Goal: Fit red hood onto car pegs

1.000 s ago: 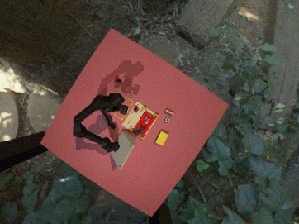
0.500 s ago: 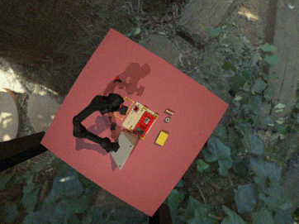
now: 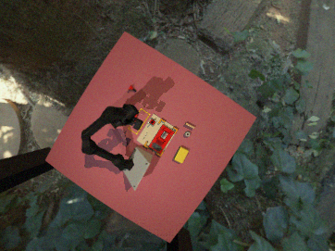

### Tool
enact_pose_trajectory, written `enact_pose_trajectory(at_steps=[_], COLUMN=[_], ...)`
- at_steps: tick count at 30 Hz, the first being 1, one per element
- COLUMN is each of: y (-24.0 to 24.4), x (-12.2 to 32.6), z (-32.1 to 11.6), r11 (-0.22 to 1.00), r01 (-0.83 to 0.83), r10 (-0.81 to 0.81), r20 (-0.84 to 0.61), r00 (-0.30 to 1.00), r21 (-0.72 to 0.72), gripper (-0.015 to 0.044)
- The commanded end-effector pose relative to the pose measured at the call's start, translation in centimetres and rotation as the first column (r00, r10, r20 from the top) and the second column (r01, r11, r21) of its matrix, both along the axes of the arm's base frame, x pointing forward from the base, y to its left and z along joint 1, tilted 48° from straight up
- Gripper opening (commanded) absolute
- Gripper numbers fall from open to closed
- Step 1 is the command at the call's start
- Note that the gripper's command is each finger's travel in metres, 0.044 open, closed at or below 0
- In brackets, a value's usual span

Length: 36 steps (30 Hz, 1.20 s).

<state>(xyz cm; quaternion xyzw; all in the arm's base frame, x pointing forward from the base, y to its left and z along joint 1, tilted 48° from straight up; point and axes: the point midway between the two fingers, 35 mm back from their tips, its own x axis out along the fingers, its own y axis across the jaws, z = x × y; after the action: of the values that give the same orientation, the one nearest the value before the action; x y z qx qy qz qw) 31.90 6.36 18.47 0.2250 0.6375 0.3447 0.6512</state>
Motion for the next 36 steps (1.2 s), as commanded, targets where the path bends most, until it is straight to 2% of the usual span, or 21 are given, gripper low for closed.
enact_pose_trajectory(at_steps=[1, 6, 12, 15, 18, 36], y=[1.5, 3.7, 6.3, 7.5, 8.1, 8.0], x=[-0.3, -0.8, -1.5, -2.0, -2.2, -2.1], z=[-0.1, -0.3, -0.5, -0.6, -0.7, -0.8], r11=[0.990, 0.927, 0.789, 0.702, 0.658, 0.656], r01=[0.140, 0.352, 0.524, 0.563, 0.569, 0.570], r10=[-0.142, -0.370, -0.585, -0.656, -0.681, -0.682], r20=[-0.178, -0.438, -0.651, -0.702, -0.712, -0.712], r00=[0.974, 0.819, 0.483, 0.276, 0.171, 0.166], r21=[-0.024, -0.125, -0.321, -0.436, -0.493, -0.495], gripper=[0.0157, 0.0289, 0.0440, 0.0440, 0.0440, 0.0440])
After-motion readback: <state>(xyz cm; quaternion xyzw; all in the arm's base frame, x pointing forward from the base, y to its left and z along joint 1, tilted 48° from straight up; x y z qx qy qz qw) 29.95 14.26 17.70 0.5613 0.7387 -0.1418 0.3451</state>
